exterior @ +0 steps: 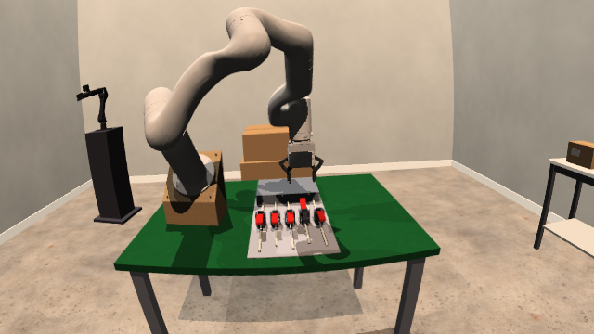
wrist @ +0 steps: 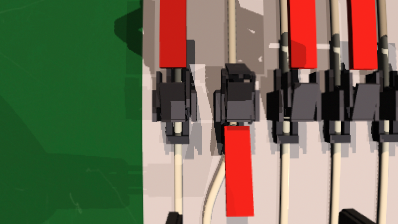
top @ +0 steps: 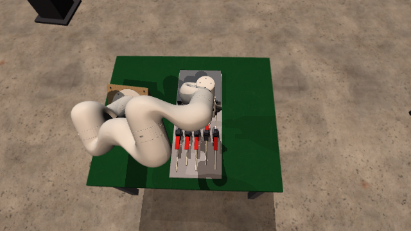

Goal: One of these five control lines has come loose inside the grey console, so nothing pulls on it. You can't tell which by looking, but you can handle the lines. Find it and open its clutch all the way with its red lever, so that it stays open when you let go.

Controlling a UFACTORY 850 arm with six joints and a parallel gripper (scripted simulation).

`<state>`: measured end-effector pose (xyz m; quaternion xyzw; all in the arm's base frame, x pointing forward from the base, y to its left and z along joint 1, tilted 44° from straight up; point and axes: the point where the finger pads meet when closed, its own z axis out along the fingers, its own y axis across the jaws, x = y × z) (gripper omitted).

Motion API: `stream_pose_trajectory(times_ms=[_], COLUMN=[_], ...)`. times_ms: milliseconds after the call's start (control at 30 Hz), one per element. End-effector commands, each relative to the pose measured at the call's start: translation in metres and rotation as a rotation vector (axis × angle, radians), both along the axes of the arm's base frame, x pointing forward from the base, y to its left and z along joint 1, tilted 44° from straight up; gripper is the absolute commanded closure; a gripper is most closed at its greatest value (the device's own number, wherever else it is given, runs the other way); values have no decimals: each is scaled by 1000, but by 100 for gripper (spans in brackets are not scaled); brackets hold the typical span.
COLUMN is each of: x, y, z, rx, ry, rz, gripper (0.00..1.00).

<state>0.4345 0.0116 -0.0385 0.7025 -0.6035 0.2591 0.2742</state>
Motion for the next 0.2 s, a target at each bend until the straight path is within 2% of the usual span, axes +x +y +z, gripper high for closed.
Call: stream_pose_trajectory(times_ms=[0,167], x=[1,1], y=[1,1], z=[0,0], rx=[1,1], ry=[-1,-1], rz=[1,1], gripper=[0,0])
